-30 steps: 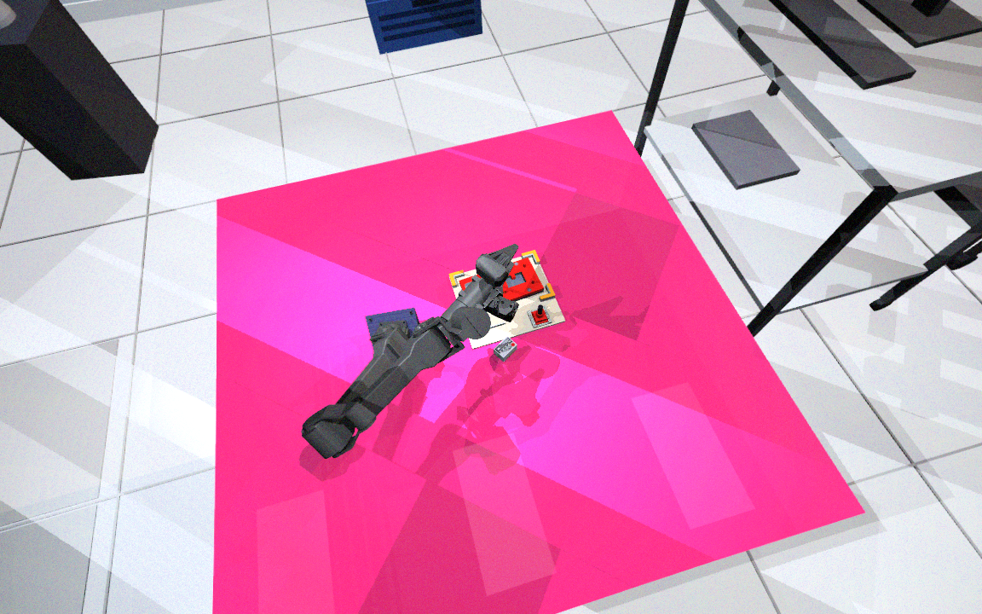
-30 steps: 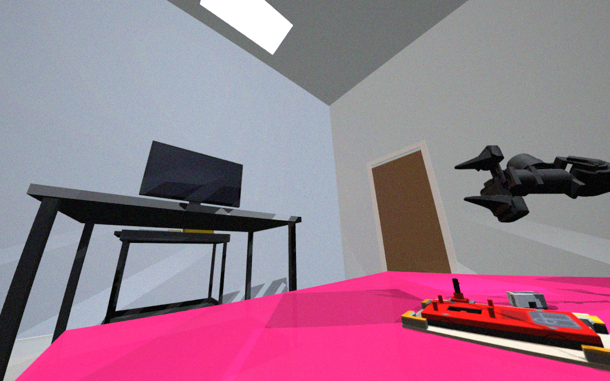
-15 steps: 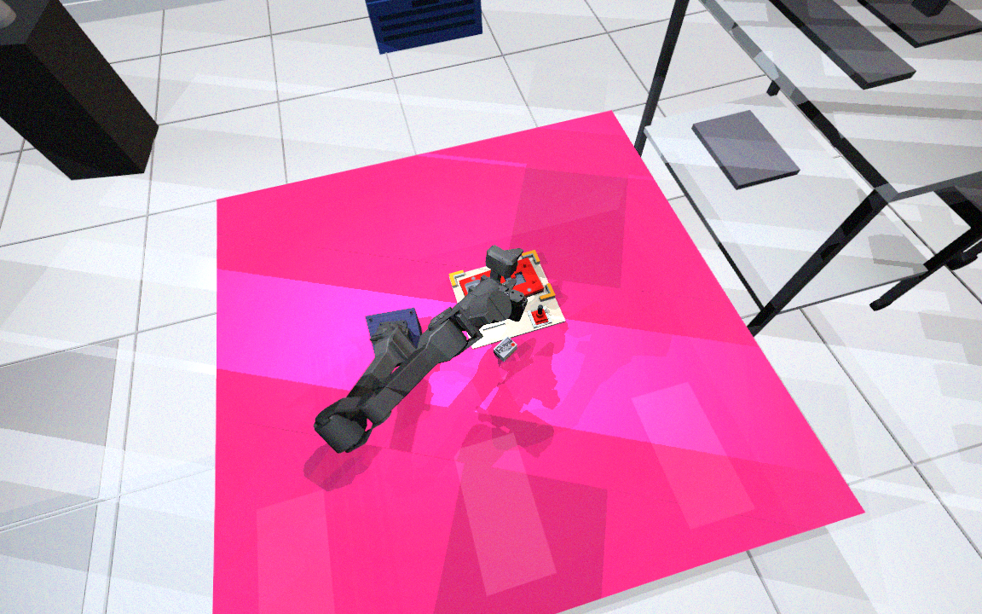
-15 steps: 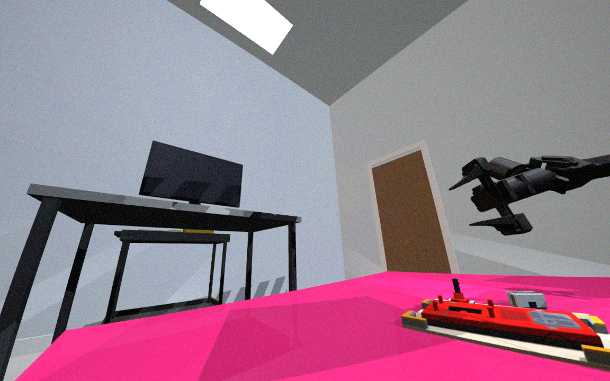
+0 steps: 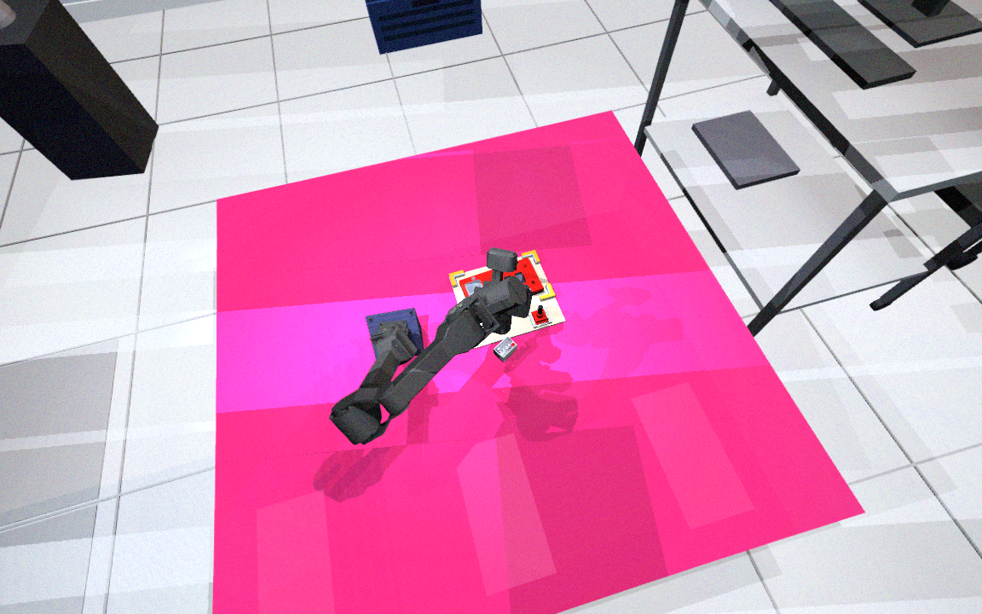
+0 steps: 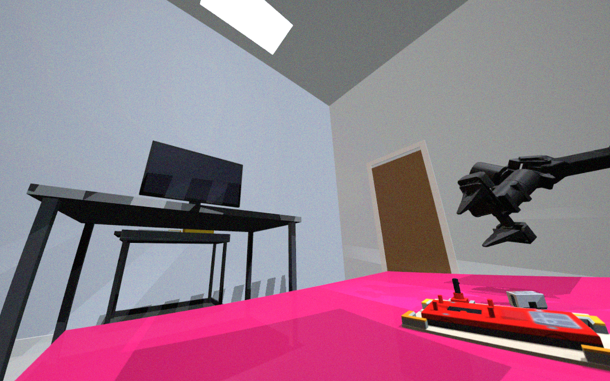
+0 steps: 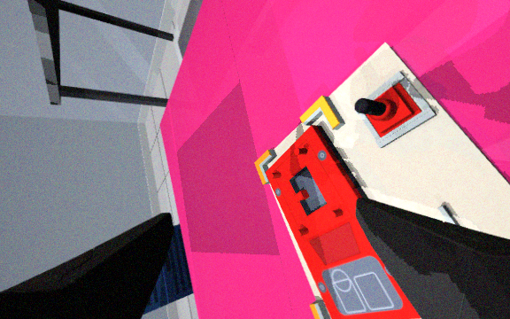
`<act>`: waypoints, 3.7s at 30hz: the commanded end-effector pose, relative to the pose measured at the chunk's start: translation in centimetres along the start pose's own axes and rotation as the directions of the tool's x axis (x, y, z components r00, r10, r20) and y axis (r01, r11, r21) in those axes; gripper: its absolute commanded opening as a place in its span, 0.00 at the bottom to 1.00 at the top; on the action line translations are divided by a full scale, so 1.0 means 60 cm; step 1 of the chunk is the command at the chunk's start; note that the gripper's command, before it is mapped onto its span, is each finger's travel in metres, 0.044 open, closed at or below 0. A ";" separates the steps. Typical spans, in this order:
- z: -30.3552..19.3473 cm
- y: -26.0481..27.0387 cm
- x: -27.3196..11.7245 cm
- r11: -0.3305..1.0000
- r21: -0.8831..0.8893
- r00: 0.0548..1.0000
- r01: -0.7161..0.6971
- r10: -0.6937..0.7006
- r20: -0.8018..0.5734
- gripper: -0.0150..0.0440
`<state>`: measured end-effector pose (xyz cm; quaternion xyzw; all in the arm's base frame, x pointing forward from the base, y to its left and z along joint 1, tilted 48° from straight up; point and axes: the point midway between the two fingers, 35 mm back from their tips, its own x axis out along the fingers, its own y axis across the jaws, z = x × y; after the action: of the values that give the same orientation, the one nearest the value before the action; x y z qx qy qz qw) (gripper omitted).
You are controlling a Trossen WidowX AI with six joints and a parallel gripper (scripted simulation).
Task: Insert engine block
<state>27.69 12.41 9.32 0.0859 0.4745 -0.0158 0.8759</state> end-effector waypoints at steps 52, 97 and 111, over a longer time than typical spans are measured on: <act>0.012 -0.203 -0.011 0.343 -0.917 0.567 0.203 -0.805 -0.176 1.00; -0.004 -0.261 0.031 0.342 -0.917 0.566 0.205 -0.806 -0.174 0.44; 0.012 -0.216 0.007 0.344 -0.917 0.576 0.200 -0.799 -0.174 0.25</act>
<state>26.88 -1.24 7.05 -0.4990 0.6763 -0.0545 0.5392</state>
